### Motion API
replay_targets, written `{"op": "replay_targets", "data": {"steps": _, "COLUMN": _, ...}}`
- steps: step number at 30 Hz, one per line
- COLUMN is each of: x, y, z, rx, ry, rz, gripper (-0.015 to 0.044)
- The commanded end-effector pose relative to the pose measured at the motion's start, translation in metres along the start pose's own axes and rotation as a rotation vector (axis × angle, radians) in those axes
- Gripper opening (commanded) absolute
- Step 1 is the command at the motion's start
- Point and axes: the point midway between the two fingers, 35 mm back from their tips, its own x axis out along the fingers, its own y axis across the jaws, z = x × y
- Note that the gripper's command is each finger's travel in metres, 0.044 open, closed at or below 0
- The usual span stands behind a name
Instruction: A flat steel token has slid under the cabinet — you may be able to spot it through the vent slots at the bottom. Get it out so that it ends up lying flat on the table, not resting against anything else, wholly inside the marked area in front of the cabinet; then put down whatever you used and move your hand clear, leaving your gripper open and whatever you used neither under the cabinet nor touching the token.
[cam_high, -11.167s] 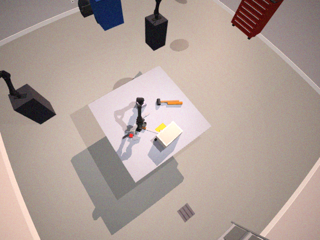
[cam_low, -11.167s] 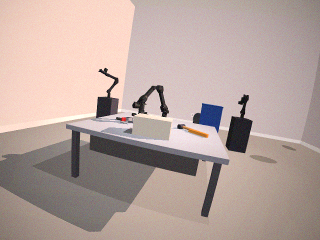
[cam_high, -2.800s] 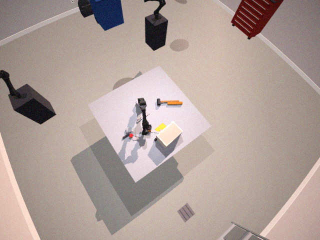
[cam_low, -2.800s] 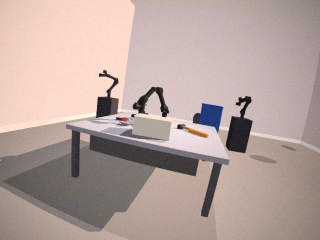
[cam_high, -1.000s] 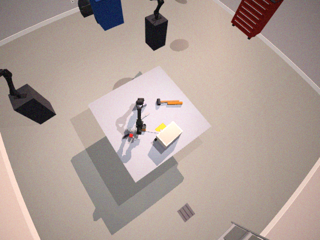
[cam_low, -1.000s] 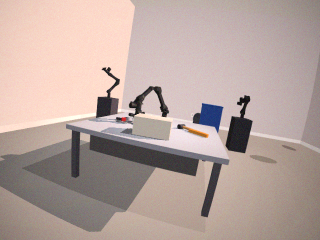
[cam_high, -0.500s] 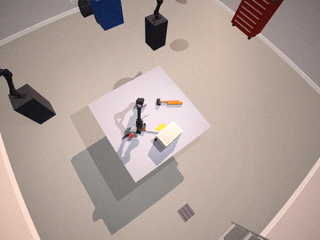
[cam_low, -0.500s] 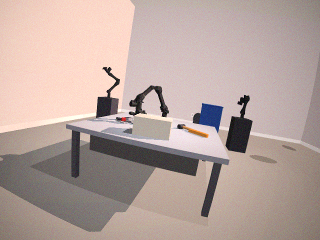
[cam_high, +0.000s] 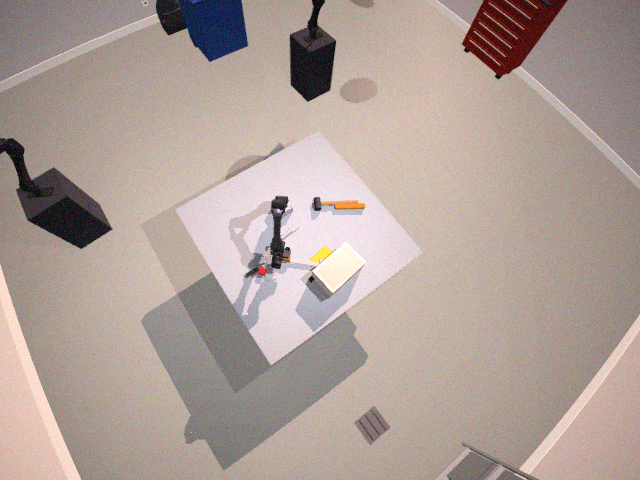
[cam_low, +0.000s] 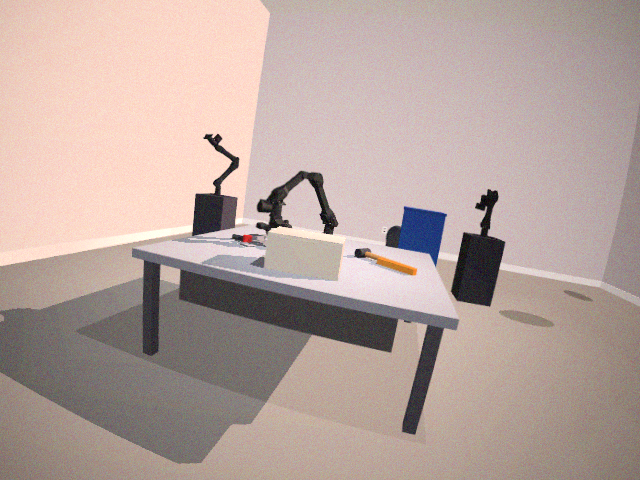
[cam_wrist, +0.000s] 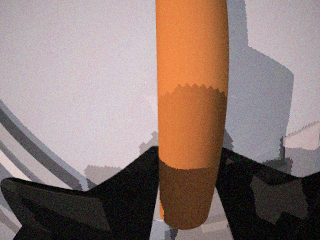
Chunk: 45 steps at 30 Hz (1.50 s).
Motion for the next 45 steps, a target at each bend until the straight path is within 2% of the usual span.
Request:
{"op": "replay_targets", "data": {"steps": 1, "x": -0.003, "y": -0.006, "z": -0.002, "rx": -0.004, "ry": -0.008, "rz": -0.008, "gripper": 0.0000}}
{"op": "replay_targets", "data": {"steps": 15, "x": 0.007, "y": -0.013, "z": -0.007, "rx": -0.008, "ry": -0.007, "rz": -0.008, "gripper": 0.0000}}
{"op": "replay_targets", "data": {"steps": 22, "x": 0.007, "y": -0.010, "z": -0.009, "rx": -0.003, "ry": 0.010, "rz": 0.001, "gripper": 0.0184}}
{"op": "replay_targets", "data": {"steps": 23, "x": 0.008, "y": -0.010, "z": -0.010, "rx": -0.003, "ry": 0.011, "rz": 0.001, "gripper": 0.0200}}
{"op": "replay_targets", "data": {"steps": 27, "x": 0.007, "y": -0.010, "z": -0.010, "rx": -0.003, "ry": 0.011, "rz": 0.001, "gripper": 0.0200}}
{"op": "replay_targets", "data": {"steps": 30, "x": 0.008, "y": -0.010, "z": -0.010, "rx": -0.003, "ry": -0.004, "rz": -0.006, "gripper": 0.0270}}
{"op": "replay_targets", "data": {"steps": 45, "x": 0.020, "y": -0.012, "z": -0.010, "rx": 0.001, "ry": -0.007, "rz": -0.008, "gripper": 0.0270}}
